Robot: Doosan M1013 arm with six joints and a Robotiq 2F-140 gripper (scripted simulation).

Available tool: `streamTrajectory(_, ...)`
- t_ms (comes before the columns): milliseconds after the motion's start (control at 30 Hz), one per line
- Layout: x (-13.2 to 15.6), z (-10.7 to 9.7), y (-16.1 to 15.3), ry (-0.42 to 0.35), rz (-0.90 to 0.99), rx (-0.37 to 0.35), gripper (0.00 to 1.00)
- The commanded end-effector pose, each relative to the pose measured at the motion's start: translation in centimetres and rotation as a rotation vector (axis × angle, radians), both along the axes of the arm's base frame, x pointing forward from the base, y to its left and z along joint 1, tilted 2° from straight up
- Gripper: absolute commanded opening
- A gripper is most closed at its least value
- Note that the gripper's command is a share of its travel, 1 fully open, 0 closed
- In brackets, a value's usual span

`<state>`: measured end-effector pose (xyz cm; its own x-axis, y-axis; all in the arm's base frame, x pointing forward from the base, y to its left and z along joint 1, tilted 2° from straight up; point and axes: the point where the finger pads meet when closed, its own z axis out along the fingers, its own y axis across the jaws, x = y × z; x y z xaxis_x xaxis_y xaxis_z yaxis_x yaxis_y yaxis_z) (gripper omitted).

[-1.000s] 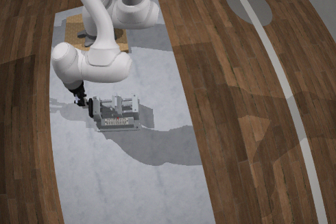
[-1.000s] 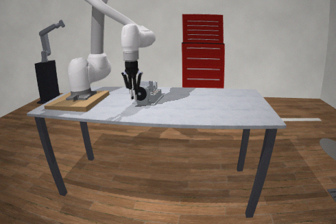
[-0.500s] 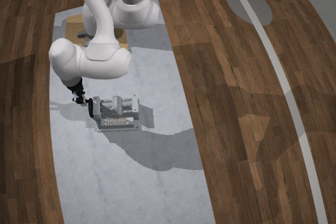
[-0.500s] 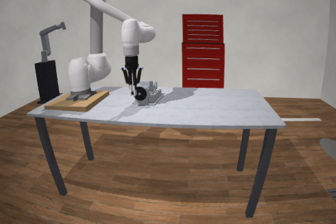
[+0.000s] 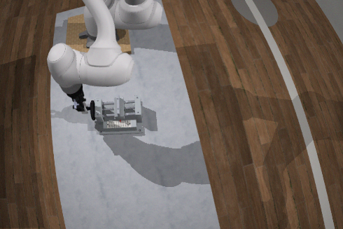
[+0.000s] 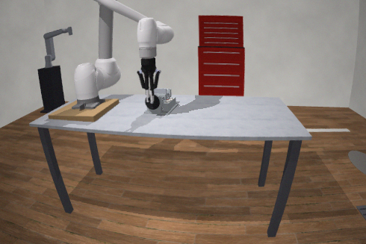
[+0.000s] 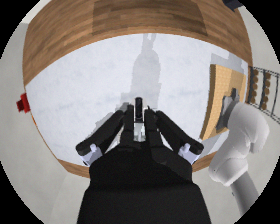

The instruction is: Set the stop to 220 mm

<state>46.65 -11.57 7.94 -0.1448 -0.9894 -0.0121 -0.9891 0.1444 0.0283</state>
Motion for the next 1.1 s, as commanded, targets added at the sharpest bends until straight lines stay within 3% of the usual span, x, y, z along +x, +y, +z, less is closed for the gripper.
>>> streamTrajectory(0, 0.8, -0.3, -0.1, 0.000, 0.000, 0.000, 0.04)
streamTrajectory(633, 2.5, -2.7, -0.3, 0.000, 0.000, 0.000, 0.04)
streamTrajectory(1067, 1.6, -5.2, -0.2, 0.000, 0.000, 0.000, 0.04)
